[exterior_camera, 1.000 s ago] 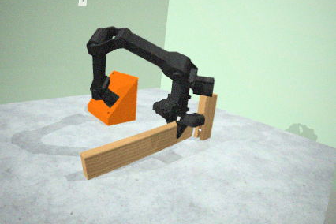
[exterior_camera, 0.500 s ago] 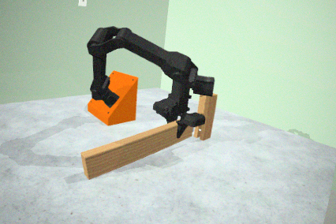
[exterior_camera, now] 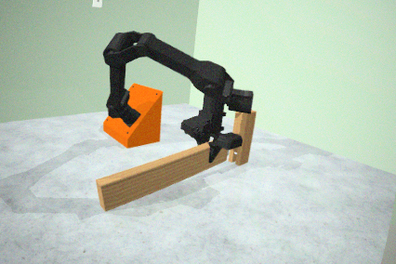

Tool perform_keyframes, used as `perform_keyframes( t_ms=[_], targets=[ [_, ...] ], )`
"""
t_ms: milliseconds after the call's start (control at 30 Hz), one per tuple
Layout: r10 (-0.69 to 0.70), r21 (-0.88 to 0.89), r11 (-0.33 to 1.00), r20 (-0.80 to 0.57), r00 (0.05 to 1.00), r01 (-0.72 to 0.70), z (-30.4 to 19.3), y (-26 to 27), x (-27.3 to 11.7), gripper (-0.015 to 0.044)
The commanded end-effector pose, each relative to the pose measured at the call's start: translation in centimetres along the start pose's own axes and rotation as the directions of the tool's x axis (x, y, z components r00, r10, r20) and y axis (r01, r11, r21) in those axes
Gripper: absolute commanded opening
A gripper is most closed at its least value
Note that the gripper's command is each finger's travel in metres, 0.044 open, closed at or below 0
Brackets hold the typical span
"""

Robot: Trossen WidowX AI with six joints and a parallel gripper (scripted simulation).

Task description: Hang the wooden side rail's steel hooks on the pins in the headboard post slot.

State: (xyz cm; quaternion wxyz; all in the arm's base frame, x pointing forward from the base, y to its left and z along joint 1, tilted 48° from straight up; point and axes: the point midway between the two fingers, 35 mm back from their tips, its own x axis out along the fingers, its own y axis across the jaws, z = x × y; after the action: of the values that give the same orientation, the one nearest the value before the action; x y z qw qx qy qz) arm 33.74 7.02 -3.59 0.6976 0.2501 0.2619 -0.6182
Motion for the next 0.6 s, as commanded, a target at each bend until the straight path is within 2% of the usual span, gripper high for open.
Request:
perform_keyframes(
  t_ms=[0, 567],
  targets=[
    [0.007, 0.003, 1.0, -0.003, 1.0, -0.007, -0.25, 0.03, -0.33, 0.0],
    [0.007, 0.003, 1.0, -0.003, 1.0, -0.007, -0.42, 0.08, -0.23, 0.0]
  ],
)
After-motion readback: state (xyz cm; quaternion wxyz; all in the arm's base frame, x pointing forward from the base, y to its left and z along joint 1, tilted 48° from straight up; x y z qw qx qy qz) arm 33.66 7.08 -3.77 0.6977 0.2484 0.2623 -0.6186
